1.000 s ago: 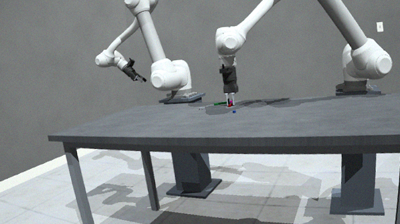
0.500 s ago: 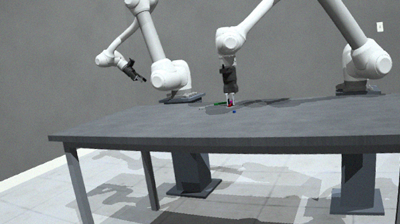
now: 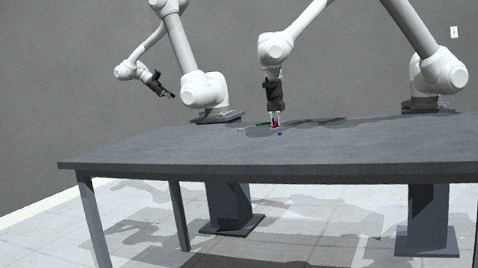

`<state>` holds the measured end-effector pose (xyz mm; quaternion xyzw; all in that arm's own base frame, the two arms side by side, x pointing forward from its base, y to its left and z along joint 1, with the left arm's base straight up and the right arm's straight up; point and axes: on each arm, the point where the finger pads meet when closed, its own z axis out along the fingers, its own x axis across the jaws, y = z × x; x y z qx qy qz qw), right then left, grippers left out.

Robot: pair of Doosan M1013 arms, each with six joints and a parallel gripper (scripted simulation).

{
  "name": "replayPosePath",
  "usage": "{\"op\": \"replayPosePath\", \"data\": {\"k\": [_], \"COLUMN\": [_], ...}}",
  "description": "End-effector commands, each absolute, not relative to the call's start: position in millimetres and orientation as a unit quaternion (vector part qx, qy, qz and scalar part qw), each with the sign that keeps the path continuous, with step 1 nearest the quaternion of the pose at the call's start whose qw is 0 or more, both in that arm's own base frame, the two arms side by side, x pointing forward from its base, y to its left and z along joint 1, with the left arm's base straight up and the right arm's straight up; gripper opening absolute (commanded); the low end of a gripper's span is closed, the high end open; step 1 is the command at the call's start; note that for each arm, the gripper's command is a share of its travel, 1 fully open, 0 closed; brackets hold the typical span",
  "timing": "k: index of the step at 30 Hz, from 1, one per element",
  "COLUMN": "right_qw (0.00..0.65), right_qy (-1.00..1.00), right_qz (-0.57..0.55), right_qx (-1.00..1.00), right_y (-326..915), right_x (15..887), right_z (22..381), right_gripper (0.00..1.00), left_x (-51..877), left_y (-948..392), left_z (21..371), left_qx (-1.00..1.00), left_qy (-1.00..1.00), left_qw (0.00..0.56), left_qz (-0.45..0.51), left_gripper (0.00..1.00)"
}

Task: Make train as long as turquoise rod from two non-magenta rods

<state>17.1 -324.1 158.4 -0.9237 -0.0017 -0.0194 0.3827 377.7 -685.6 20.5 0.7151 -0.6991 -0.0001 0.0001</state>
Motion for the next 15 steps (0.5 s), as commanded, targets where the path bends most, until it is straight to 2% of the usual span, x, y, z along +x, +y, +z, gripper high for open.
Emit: {"op": "replayPosePath", "data": {"k": [1, 5, 6, 15], "right_qw": [0.382, 0.382, 0.382, 0.382], "right_qy": [-0.002, -0.002, -0.002, -0.002], "right_qz": [-0.020, -0.020, -0.020, -0.020], "right_qx": [-0.924, -0.924, -0.924, -0.924], "right_y": [-324.4, -324.4, -324.4, -324.4], "right_x": [17.2, 17.2, 17.2, 17.2], "right_z": [158.8, 158.8, 158.8, 158.8], "right_gripper": [1.00, 1.00, 1.00, 1.00], "left_x": [378.1, 378.1, 378.1, 378.1], "left_y": [-686.2, -686.2, -686.2, -686.2], "left_z": [21.8, 21.8, 21.8, 21.8], "left_qx": [0.715, 0.715, 0.715, 0.715], "left_qy": [-0.699, -0.699, -0.699, -0.699], "left_qw": [0.000, 0.000, 0.000, 0.000], "left_qz": [0.001, 0.001, 0.001, 0.001], "left_gripper": [0.54, 0.54, 0.24, 0.24]}}
